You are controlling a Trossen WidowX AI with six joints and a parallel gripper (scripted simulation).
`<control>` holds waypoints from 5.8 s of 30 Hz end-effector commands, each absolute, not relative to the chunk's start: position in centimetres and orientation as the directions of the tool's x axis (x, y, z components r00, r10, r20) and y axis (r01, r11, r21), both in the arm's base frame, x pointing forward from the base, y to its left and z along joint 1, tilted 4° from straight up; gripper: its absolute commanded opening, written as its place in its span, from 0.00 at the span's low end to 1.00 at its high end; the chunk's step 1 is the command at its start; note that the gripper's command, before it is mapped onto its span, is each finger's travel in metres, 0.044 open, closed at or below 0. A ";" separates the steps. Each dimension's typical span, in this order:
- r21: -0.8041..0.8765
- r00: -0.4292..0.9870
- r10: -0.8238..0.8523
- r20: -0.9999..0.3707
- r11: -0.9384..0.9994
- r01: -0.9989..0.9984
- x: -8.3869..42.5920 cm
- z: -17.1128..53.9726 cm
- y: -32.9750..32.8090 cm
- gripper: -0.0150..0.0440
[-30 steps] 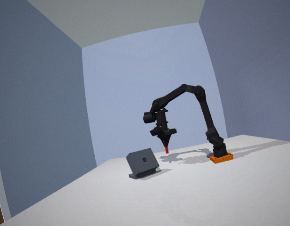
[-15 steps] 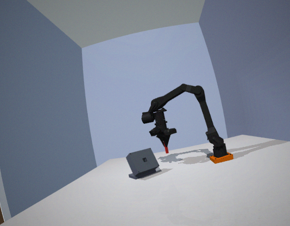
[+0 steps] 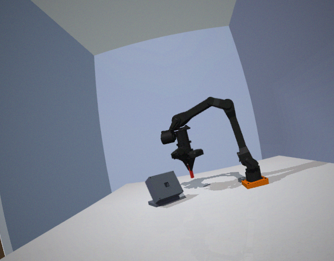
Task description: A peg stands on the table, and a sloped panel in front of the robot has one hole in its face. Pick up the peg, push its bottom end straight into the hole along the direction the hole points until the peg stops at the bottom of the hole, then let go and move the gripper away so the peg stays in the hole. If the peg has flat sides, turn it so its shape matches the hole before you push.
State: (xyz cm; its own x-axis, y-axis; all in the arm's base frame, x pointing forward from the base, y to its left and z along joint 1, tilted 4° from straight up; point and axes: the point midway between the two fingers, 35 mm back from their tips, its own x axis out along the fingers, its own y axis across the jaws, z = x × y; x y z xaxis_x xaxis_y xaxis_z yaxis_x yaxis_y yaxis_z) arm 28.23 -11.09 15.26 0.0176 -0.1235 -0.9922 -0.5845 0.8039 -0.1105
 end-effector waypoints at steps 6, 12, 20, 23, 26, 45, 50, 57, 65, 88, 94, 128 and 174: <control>-0.121 -0.003 -0.159 -0.987 0.765 -0.632 28.5 15.1 -10.4 0.25; -0.128 -0.013 -0.181 -0.983 0.740 -0.660 28.7 15.0 -9.9 0.25; -0.135 -0.025 -0.213 -0.977 0.704 -0.697 28.9 14.8 -9.2 0.25; -0.138 -0.029 -0.225 -0.974 0.691 -0.710 29.0 14.8 -9.0 0.25; -0.141 -0.033 -0.237 -0.971 0.676 -0.723 29.1 14.7 -8.7 0.25; -0.155 -0.045 -0.315 -0.948 0.580 -0.800 29.7 14.5 -7.1 0.25; -0.158 -0.045 -0.336 -0.941 0.552 -0.819 29.8 14.4 -6.7 0.25; -0.162 -0.044 -0.366 -0.930 0.512 -0.843 30.0 14.4 -6.1 0.25; -0.165 -0.040 -0.400 -0.916 0.465 -0.870 30.2 14.4 -5.4 0.25; -0.171 -0.011 -0.494 -0.869 0.321 -0.931 30.8 14.3 -3.2 0.25; -0.171 0.001 -0.518 -0.855 0.282 -0.944 30.9 14.3 -2.6 0.25; -0.164 0.096 -0.635 -0.766 0.048 -0.985 31.6 14.6 0.9 0.25; -0.130 0.294 -0.729 -0.618 -0.274 -0.953 32.0 15.3 6.5 0.25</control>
State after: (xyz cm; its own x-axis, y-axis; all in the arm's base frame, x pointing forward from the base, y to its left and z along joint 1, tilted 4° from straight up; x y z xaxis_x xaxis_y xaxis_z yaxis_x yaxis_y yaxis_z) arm 31.92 6.08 15.21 0.2775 -0.7245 -0.6310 -0.9590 -0.2482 -0.1368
